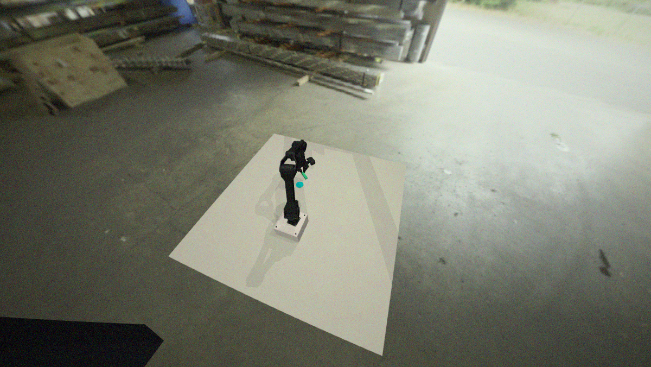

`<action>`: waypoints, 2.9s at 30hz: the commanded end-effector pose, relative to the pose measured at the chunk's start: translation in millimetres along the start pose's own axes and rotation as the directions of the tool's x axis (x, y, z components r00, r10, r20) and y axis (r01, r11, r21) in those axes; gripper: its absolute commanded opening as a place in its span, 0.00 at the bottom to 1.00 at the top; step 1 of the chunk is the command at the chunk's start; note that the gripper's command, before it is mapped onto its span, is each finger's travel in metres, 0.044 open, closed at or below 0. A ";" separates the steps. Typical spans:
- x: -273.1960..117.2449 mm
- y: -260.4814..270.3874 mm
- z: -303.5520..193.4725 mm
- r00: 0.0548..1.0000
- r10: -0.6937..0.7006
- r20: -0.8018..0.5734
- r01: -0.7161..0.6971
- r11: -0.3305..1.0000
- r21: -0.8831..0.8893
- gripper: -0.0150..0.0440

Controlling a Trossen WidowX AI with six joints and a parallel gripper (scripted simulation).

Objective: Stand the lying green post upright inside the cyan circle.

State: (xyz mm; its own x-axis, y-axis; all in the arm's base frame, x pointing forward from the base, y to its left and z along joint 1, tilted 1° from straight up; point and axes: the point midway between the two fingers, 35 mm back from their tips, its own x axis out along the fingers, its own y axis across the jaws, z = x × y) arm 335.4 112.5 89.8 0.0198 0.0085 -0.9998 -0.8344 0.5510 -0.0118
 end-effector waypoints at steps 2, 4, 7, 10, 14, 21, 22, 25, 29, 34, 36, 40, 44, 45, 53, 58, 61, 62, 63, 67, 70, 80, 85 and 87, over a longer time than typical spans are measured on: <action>0.3 12.3 14.1 1.000 0.008 -0.001 -0.008 0.992 -0.124 0.29; -0.1 17.0 18.8 1.000 0.008 0.000 -0.008 0.986 -0.168 0.29; -0.7 24.2 25.7 1.000 0.009 0.000 -0.009 0.972 -0.234 0.29; -1.0 27.9 29.1 1.000 0.009 0.000 -0.009 0.964 -0.266 0.29; -0.8 27.8 29.2 1.000 0.010 0.002 -0.009 0.964 -0.266 0.29; 5.6 25.0 34.1 0.999 0.022 0.046 -0.010 0.970 -0.242 0.29; 6.6 24.5 34.9 0.998 0.023 0.053 -0.010 0.971 -0.238 0.29; 9.4 23.2 37.1 0.997 0.029 0.075 -0.011 0.974 -0.227 0.29; 13.1 21.3 40.0 0.994 0.035 0.103 -0.012 0.977 -0.213 0.29; 17.4 19.0 43.5 0.989 0.043 0.138 -0.015 0.980 -0.196 0.29; 19.1 18.1 44.9 0.987 0.045 0.153 -0.016 0.982 -0.190 0.29; 22.3 16.2 47.5 0.982 0.051 0.181 -0.018 0.984 -0.177 0.29; 25.3 14.3 50.1 0.976 0.056 0.209 -0.021 0.986 -0.165 0.29; 26.0 13.8 50.7 0.975 0.057 0.216 -0.022 0.987 -0.162 0.29; 31.5 10.1 55.4 0.960 0.065 0.272 -0.028 0.990 -0.139 0.29; 34.6 7.7 58.1 0.950 0.070 0.306 -0.033 0.992 -0.126 0.29; 36.3 6.3 59.7 0.943 0.073 0.326 -0.036 0.992 -0.118 0.29; 36.8 5.9 60.2 0.940 0.073 0.333 -0.036 0.993 -0.116 0.29; 37.4 5.4 60.6 0.938 0.074 0.340 -0.037 0.993 -0.113 0.29; 39.5 3.5 62.5 0.927 0.077 0.366 -0.041 0.994 -0.104 0.29; 40.9 2.2 63.8 0.919 0.079 0.386 -0.045 0.994 -0.098 0.29; 45.1 -2.3 67.7 0.889 0.085 0.450 -0.055 0.995 -0.079 0.29; 46.9 -4.4 69.3 0.872 0.087 0.481 -0.061 0.996 -0.071 0.29; 47.5 -5.2 69.9 0.865 0.088 0.494 -0.063 0.996 -0.068 0.29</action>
State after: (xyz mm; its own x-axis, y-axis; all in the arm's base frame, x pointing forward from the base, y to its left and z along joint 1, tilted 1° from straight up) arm 378.9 168.6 46.6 0.2109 0.4479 -0.8689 -0.8735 0.4852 0.0381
